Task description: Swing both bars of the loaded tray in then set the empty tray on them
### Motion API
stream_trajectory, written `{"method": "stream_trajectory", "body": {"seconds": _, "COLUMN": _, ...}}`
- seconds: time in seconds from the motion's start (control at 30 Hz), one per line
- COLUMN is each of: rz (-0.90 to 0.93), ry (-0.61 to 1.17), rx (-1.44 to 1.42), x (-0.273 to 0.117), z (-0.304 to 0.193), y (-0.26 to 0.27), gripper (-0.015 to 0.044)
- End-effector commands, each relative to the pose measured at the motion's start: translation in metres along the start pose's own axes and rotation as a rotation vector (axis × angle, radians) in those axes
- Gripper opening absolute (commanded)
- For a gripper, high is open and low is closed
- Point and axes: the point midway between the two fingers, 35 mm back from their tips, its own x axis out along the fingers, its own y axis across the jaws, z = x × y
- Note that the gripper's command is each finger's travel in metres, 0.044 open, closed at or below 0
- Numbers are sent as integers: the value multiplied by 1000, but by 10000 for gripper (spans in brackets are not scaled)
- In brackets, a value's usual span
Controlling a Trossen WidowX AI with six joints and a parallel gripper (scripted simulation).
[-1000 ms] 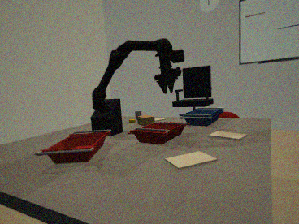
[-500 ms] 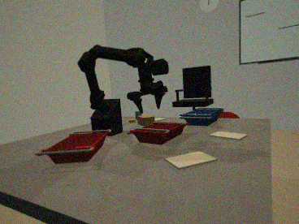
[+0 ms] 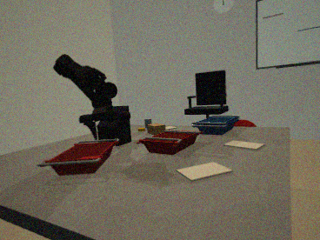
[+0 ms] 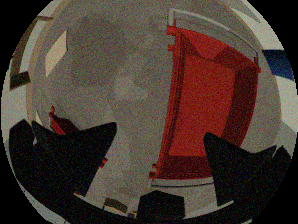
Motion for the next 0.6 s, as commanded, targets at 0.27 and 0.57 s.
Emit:
{"method": "stream_trajectory", "body": {"seconds": 0.27, "rz": -6, "ry": -2, "rx": 14, "x": 29, "z": -2, "y": -6, "gripper": 440}}
{"method": "stream_trajectory", "body": {"seconds": 0.57, "rz": -8, "ry": -5, "rx": 13, "x": 75, "z": -3, "y": -8, "gripper": 440}}
